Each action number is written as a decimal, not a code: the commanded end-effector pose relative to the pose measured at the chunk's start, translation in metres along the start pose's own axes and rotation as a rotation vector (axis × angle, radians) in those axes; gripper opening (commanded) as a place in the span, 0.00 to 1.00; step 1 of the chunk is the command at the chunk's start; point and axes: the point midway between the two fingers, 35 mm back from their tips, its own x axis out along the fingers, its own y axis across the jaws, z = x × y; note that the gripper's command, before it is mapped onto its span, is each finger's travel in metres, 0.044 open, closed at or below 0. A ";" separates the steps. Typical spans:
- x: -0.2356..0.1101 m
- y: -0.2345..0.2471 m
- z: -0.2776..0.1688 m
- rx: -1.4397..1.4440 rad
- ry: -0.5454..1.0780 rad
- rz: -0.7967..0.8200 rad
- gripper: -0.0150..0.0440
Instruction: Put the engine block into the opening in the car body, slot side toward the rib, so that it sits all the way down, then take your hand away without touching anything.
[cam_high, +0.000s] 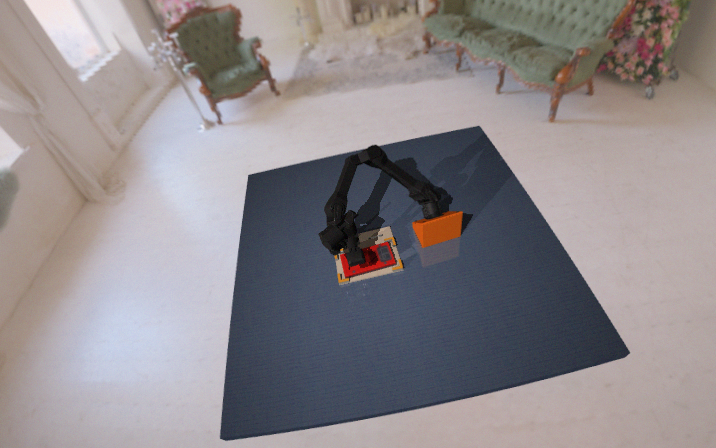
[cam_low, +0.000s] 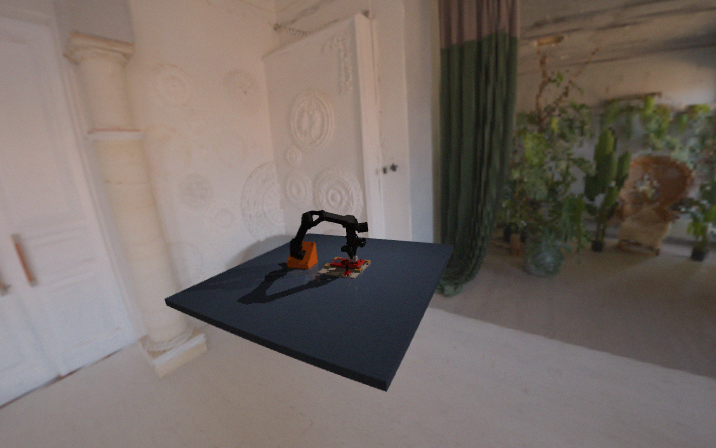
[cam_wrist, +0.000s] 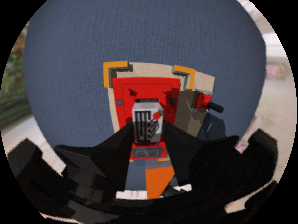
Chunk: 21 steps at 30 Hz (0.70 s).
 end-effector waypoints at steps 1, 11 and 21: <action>0.001 0.000 0.000 -0.006 -0.001 -0.002 0.53; 0.004 0.000 0.000 -0.006 -0.001 -0.002 0.53; 0.006 0.000 0.000 -0.006 -0.001 -0.002 0.53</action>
